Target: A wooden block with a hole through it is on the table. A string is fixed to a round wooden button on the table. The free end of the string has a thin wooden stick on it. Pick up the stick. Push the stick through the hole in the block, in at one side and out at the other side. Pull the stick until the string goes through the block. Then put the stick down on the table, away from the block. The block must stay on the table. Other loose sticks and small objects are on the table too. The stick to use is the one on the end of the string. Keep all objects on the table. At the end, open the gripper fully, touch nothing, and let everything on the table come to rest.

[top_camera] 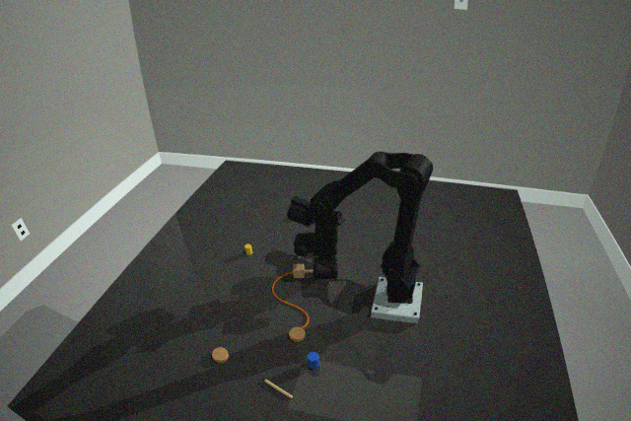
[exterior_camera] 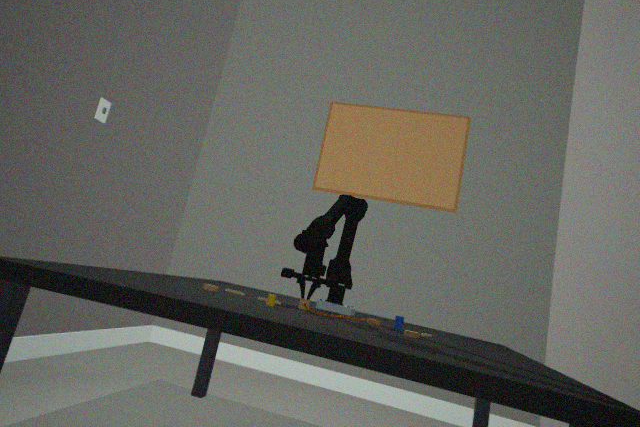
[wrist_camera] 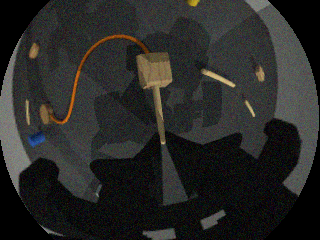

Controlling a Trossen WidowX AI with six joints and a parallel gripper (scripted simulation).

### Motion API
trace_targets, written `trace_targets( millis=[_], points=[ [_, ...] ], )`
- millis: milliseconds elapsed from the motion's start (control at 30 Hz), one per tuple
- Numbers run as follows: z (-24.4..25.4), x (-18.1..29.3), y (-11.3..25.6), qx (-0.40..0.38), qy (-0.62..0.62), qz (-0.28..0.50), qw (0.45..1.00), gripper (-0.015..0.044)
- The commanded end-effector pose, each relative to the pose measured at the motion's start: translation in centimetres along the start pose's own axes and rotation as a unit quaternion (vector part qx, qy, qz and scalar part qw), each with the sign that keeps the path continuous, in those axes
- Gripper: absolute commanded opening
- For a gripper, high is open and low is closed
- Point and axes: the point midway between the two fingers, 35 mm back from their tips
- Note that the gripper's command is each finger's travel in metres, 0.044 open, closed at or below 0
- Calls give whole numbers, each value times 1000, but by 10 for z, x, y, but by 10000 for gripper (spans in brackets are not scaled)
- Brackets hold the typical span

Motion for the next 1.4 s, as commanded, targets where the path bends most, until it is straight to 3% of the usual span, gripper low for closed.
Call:
trace_targets(
  millis=[0, 1367],
  points=[
    [2, 6, 0, 0, 3, 0, 1000, 0],
    [-1, 44, 1, 3, 22, 1, 1000, 0]
  ],
)
Point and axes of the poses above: the point midway between the two fingers, 35 mm back from their tips, its own y axis back along the fingers, its own z axis across the jaws, x = y × z, and after that the axes turned 3 degrees about -y, right-handed
